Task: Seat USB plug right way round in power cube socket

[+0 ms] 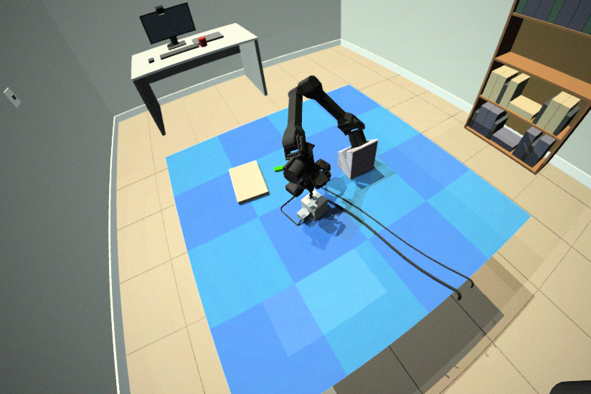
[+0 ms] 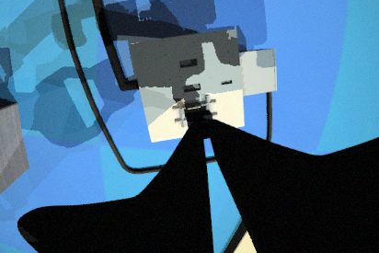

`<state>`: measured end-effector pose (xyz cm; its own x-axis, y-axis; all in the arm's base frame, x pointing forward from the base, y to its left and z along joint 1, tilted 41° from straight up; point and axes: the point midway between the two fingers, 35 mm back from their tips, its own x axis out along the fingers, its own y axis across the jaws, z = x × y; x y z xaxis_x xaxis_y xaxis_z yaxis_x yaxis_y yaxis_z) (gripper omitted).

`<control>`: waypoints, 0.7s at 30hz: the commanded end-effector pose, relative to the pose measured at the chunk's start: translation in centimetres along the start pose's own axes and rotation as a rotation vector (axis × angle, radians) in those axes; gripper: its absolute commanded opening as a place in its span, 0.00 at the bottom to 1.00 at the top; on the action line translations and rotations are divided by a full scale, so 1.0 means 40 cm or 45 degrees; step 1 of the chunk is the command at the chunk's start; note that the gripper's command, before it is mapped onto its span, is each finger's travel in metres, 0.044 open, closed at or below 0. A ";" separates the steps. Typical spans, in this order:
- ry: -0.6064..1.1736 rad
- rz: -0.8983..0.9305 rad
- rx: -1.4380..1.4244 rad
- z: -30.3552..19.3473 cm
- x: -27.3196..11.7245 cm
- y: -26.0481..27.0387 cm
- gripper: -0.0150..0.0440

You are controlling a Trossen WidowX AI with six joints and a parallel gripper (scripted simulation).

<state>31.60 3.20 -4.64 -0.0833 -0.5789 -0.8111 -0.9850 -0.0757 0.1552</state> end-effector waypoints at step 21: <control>-0.002 0.000 -0.004 0.000 0.008 0.000 0.25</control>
<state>31.60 3.07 -4.78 -0.0823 -0.5774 -0.8123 -0.9852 -0.0756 0.1536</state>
